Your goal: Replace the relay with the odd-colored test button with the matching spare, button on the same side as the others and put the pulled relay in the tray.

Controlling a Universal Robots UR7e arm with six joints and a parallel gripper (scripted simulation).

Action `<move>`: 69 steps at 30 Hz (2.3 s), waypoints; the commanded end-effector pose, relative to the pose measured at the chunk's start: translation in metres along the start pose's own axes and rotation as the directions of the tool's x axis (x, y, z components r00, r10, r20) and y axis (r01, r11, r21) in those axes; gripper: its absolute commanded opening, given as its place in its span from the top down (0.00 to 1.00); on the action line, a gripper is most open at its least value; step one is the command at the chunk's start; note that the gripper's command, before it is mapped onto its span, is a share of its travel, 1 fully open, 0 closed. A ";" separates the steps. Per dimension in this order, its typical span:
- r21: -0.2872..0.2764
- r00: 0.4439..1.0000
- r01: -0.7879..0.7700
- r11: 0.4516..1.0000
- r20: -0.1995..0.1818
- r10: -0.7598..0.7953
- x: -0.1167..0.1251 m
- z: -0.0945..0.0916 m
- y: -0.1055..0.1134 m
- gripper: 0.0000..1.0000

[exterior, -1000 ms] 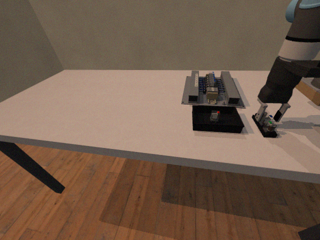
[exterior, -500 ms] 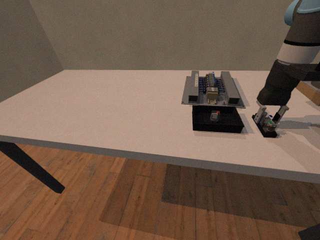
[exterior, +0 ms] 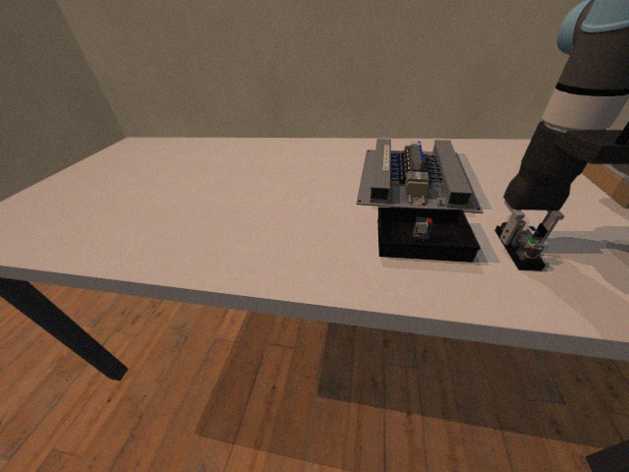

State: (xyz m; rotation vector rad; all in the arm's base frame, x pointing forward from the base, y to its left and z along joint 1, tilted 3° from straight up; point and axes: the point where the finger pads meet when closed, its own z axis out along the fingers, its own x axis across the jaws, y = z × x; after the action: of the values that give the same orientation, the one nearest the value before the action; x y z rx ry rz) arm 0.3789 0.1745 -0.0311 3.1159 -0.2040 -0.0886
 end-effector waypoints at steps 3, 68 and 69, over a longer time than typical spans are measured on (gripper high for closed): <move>0.000 1.000 0.000 1.000 -0.001 0.000 0.000 0.000 0.000 1.00; 0.000 1.000 0.000 1.000 -0.002 0.000 0.000 -0.020 0.000 1.00; 0.000 1.000 0.000 1.000 -0.002 0.000 0.000 -0.020 0.000 1.00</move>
State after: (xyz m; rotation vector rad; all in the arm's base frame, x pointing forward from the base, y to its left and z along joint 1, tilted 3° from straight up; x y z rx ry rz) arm 0.3787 0.1746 -0.0234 3.1157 -0.2041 -0.0910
